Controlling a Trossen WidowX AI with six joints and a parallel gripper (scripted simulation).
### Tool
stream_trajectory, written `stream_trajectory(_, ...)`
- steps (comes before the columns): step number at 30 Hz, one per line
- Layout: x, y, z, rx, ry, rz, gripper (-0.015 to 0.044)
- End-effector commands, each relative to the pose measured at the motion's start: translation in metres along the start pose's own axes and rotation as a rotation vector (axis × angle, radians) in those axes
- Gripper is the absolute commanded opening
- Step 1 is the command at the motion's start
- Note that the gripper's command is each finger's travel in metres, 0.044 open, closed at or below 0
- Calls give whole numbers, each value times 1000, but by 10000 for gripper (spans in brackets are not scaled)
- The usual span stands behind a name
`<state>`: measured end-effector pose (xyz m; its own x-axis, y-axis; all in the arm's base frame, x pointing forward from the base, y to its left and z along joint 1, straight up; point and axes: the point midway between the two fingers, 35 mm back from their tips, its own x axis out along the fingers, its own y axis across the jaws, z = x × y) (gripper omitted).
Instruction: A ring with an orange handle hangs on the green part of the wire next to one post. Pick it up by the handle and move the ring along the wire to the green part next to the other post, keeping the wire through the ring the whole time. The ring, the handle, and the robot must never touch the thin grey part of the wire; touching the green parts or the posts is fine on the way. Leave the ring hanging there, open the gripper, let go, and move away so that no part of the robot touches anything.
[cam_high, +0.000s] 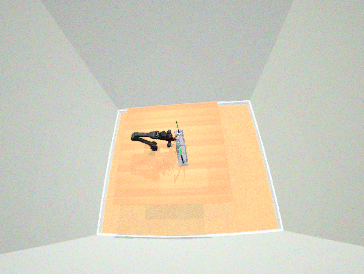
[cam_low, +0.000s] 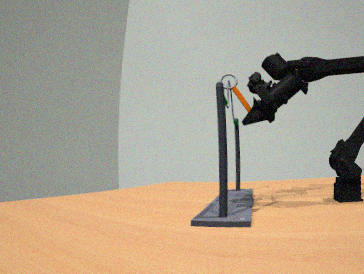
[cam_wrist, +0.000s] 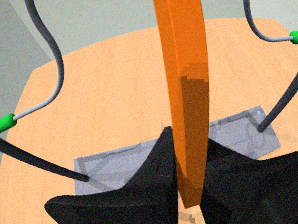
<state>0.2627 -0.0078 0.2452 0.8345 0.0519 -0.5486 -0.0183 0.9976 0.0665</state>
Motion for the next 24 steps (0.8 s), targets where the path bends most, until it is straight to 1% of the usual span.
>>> stream_trajectory(1, 2, -5, -3, -72, -2, -49, -150)
stream_trajectory(24, 0, -31, 4, -430, -51, -297, -150)
